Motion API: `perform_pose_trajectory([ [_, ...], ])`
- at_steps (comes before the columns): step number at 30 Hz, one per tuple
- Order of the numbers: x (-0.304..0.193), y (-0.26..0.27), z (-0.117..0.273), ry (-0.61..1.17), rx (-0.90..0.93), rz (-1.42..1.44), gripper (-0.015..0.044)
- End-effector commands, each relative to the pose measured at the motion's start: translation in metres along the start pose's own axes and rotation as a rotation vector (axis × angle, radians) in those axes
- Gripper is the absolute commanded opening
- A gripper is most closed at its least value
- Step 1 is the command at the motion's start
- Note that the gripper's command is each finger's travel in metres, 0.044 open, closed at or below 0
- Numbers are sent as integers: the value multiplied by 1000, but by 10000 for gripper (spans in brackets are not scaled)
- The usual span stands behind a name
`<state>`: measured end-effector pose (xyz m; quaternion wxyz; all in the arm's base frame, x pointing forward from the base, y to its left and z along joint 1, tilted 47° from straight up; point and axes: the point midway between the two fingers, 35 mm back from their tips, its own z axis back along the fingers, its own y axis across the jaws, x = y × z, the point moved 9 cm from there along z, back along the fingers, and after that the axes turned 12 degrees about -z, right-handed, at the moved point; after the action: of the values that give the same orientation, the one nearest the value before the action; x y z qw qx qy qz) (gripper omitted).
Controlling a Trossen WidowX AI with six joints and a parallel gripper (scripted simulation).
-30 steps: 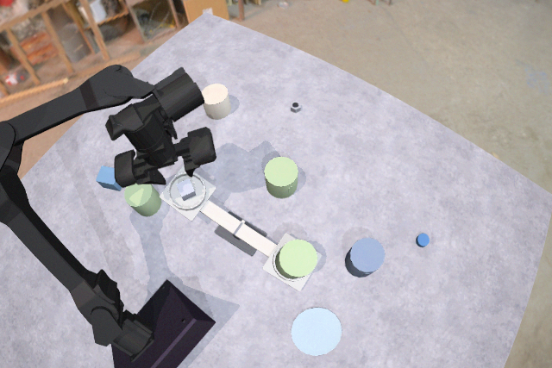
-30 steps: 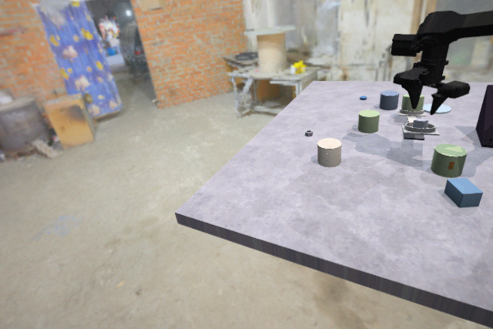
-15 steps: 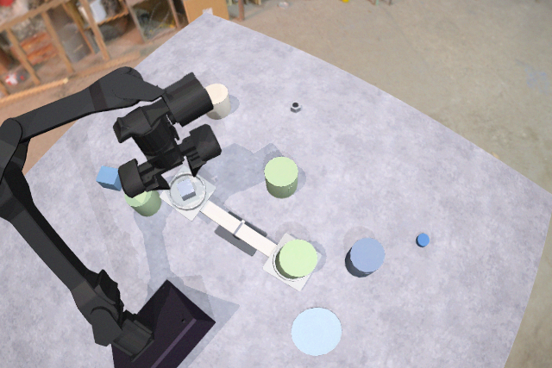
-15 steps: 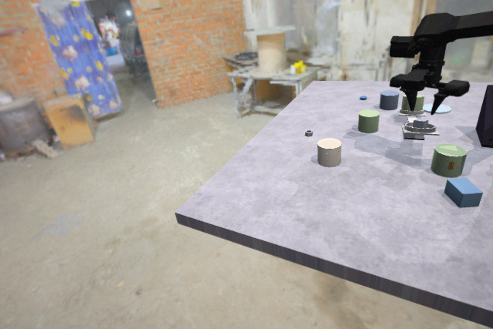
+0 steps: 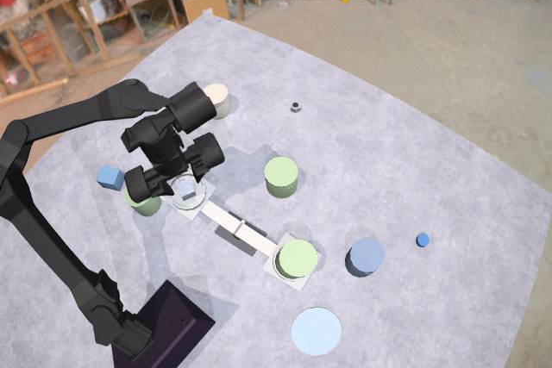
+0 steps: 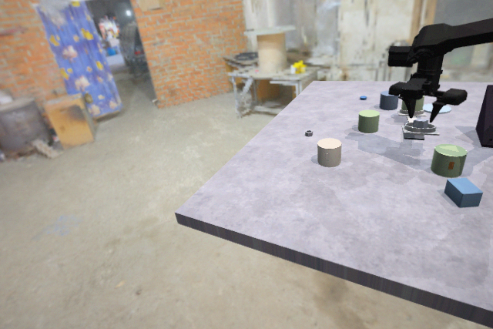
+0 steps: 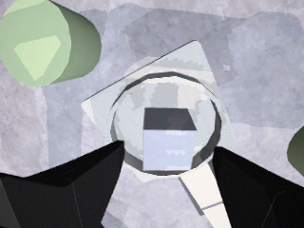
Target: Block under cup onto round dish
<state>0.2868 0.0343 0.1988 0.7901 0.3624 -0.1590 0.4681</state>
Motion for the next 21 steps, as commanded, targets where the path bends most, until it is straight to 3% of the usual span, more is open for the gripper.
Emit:
perform_pose_trajectory([
  [1,1,1,-5,-8,-2,-1,260],
  [12,1,2,-21,-9,-1,0,260],
  [16,1,2,-21,-9,-1,0,155],
  [21,1,2,-21,-9,-1,0,122],
])
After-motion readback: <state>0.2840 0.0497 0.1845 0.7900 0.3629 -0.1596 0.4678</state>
